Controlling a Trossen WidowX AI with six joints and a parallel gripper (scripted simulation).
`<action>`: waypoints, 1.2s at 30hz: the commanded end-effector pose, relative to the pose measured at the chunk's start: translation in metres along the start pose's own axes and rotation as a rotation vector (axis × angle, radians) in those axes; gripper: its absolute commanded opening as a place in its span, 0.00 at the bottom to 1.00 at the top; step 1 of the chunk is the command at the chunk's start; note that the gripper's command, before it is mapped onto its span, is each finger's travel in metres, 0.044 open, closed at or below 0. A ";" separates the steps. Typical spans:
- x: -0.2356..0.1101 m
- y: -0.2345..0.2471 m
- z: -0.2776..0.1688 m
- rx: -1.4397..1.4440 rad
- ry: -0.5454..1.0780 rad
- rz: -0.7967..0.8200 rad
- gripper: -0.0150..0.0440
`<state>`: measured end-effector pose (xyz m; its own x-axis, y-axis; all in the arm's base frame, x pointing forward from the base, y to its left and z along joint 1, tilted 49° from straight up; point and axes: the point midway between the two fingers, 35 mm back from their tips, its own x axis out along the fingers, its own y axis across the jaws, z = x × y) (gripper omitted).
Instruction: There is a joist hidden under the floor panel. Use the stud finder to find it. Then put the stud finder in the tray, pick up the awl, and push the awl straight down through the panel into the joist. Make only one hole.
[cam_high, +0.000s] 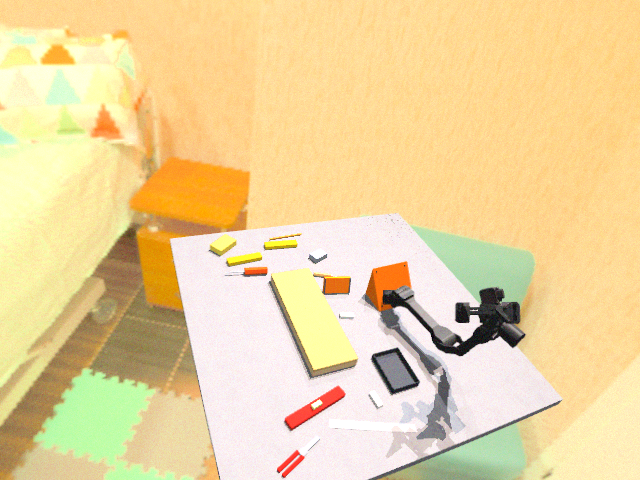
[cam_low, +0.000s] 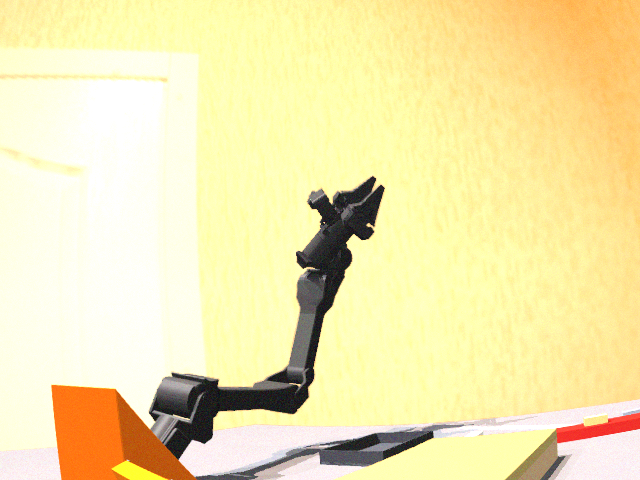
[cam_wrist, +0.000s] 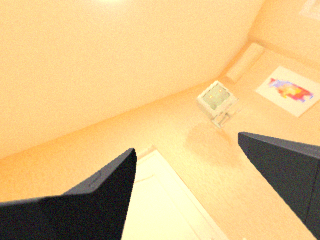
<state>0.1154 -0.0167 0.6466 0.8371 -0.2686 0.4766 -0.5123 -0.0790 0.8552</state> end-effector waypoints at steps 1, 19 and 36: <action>0.001 -0.001 0.003 -0.007 -0.004 -0.004 0.98; 0.083 -0.138 0.190 -0.549 -0.086 -0.483 1.00; 0.085 -0.294 0.291 -0.970 0.225 -0.910 1.00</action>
<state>0.2638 -0.2757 0.4336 0.8974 -0.3643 -0.2490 0.4123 0.4914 0.7672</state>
